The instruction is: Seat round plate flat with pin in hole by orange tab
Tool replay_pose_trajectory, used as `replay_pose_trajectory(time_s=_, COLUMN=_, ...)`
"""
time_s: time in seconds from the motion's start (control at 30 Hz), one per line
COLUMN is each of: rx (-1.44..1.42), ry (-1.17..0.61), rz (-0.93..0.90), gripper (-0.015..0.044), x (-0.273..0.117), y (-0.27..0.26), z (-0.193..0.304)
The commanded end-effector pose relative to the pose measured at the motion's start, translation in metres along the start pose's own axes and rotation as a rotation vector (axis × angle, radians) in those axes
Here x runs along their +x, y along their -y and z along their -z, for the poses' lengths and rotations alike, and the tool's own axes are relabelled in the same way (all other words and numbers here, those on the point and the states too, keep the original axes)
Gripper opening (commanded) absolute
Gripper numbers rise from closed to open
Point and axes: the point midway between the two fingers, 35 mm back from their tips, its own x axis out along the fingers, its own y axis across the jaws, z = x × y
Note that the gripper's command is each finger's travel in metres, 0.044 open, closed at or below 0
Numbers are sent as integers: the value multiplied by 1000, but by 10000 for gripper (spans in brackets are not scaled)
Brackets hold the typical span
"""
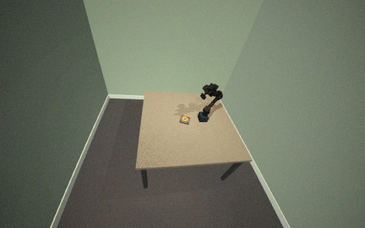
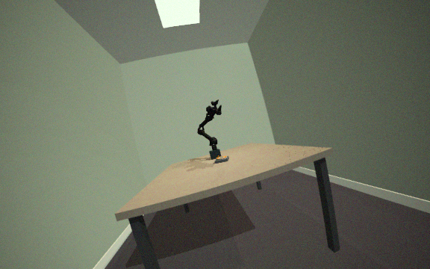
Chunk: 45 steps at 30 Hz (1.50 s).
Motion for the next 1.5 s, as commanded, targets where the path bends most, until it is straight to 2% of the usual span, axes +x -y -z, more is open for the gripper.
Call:
replay_pose_trajectory(time_s=0.0, rx=-16, ry=1, rz=19, gripper=374, x=2, y=5, z=0)
replay_pose_trajectory(time_s=0.1, rx=-231, ry=-7, rz=285, gripper=295, x=20, y=83, z=-6)
replay_pose_trajectory(time_s=0.27, rx=-404, ry=-53, rz=537, gripper=164, x=21, y=155, z=-18)
replay_pose_trajectory(time_s=0.47, rx=-629, ry=-260, rz=1007, gripper=6, x=-20, y=280, z=-41)
replay_pose_trajectory(time_s=0.6, rx=-684, ry=-410, rz=1218, gripper=0, x=-57, y=328, z=-51)
replay_pose_trajectory(time_s=0.77, rx=-654, ry=-816, rz=1572, gripper=0, x=-151, y=392, z=-60)
replay_pose_trajectory(time_s=0.83, rx=-630, ry=-887, rz=1612, gripper=0, x=-167, y=398, z=-60)
replay_pose_trajectory(time_s=0.93, rx=-521, ry=-1126, rz=1707, gripper=0, x=-215, y=408, z=-55)
replay_pose_trajectory(time_s=1.17, rx=-511, ry=-1145, rz=1713, gripper=0, x=-221, y=409, z=-59)
replay_pose_trajectory(time_s=1.47, rx=-511, ry=-1145, rz=1713, gripper=0, x=-241, y=448, z=-52)
